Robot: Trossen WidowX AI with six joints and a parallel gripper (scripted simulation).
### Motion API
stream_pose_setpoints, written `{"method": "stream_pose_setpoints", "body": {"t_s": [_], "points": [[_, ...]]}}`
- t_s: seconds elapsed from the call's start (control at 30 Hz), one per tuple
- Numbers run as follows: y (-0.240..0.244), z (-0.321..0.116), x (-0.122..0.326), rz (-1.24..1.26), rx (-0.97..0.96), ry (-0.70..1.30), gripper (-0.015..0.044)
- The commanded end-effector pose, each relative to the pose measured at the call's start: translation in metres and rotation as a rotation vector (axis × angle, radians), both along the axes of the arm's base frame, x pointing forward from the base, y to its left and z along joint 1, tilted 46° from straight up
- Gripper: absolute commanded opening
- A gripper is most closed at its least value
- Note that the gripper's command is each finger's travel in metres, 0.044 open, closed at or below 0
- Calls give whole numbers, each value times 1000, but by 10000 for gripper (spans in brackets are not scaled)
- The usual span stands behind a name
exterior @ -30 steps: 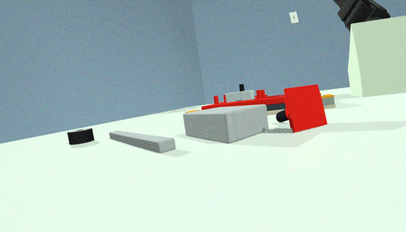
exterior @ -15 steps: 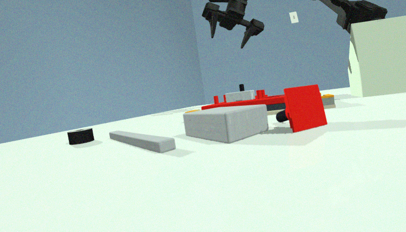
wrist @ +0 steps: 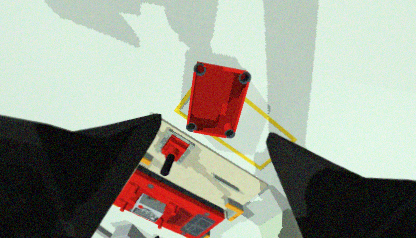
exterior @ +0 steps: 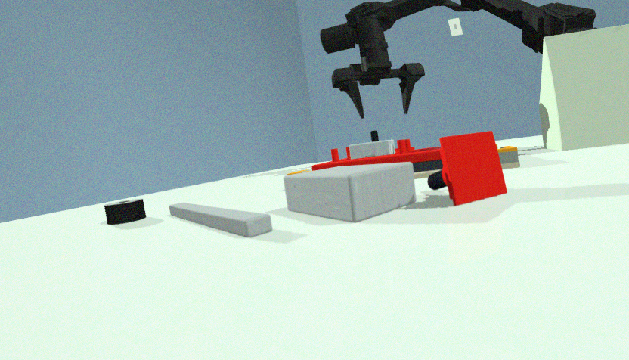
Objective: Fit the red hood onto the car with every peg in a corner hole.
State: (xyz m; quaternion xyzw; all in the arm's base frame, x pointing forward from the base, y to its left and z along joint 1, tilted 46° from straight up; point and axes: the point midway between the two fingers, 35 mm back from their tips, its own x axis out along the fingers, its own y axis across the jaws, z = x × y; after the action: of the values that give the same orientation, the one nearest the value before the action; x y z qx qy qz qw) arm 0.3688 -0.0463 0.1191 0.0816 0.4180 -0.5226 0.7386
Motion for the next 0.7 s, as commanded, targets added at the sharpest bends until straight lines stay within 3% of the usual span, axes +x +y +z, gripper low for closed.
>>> {"method": "stream_pose_setpoints", "body": {"t_s": [0.0, 0.67], "points": [[-2, -1, 1, -6, -5, -4, 440], [-13, -12, 3, -6, -5, -4, 440]]}}
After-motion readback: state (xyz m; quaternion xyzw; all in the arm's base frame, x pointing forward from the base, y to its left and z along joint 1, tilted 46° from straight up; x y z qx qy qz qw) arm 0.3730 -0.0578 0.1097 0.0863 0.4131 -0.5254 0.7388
